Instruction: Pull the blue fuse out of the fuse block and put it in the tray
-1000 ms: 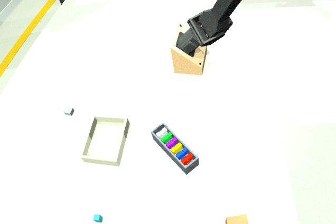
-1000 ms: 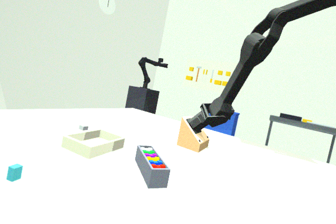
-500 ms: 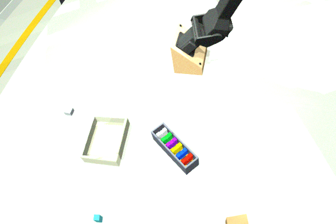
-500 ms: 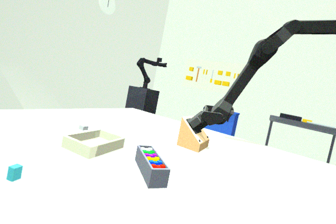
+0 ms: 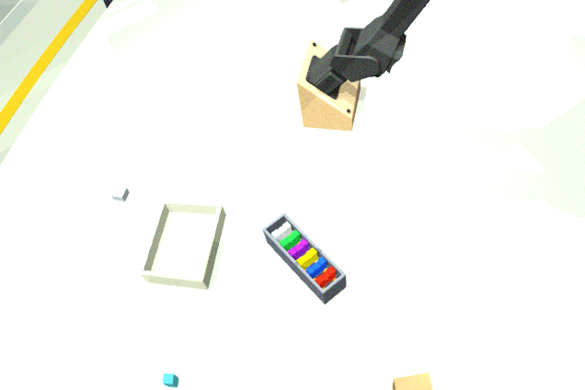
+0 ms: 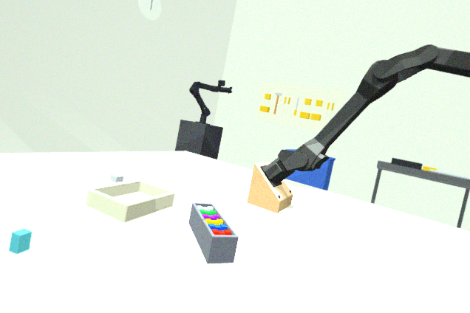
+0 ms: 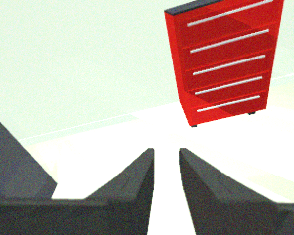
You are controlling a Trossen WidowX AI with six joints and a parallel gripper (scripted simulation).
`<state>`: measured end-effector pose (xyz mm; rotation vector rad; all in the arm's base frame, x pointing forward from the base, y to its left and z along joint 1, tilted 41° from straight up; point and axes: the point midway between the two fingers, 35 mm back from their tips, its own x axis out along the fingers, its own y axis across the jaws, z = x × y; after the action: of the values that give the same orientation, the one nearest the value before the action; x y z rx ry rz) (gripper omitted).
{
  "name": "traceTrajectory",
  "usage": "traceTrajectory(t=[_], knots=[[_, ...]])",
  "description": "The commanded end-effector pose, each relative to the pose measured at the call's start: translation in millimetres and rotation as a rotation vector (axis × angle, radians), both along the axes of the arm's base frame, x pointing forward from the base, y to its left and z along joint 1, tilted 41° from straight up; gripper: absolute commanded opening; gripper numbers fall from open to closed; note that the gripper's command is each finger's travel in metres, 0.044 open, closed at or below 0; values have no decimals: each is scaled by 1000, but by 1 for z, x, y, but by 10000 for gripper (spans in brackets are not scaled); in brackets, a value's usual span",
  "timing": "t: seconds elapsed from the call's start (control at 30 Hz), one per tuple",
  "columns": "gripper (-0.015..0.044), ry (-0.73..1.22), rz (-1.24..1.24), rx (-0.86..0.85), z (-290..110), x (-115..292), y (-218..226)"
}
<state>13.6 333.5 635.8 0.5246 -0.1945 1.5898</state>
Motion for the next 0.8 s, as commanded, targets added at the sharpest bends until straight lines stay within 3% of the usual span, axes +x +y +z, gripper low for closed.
traceTrajectory(t=[0.0,0.4,0.77], knots=[[72,13,-84,-151,-44,43,33],[72,209,-312,-571,-188,194,56],[72,560,-502,-873,-326,318,-13]])
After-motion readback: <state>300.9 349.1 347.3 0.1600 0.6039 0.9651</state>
